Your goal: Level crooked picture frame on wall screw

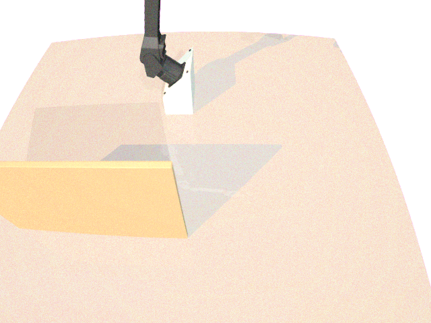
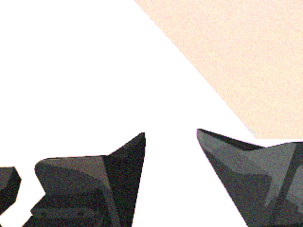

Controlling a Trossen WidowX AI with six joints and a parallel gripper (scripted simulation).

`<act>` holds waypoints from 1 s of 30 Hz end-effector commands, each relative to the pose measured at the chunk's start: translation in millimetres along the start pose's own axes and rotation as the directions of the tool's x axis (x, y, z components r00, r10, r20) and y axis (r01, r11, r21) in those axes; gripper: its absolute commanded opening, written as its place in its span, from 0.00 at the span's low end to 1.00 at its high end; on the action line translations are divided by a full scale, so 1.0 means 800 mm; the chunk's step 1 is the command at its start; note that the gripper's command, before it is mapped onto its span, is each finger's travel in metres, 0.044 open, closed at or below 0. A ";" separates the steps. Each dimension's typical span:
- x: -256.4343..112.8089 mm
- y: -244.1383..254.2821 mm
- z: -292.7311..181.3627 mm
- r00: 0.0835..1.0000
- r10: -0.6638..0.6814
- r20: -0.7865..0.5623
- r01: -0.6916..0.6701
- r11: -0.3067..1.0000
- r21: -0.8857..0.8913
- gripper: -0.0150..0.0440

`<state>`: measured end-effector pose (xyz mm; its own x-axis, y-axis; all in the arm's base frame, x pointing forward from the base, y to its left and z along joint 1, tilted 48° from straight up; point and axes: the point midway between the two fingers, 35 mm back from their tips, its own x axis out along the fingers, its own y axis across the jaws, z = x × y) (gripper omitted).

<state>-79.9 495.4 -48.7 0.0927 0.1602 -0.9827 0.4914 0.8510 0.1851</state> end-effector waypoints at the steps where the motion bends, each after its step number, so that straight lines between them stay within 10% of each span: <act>1: -0.041 0.046 0.062 0.999 0.032 -0.040 -0.030 0.998 0.052 0.69; 15: -0.174 0.115 0.304 0.957 0.238 -0.167 -0.184 0.940 0.287 0.69; 30: -0.337 0.014 0.551 0.779 0.626 -0.013 -0.572 0.720 0.392 0.69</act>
<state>272.6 289.3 197.6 0.2806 0.6344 -0.7203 0.6830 0.3952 0.6142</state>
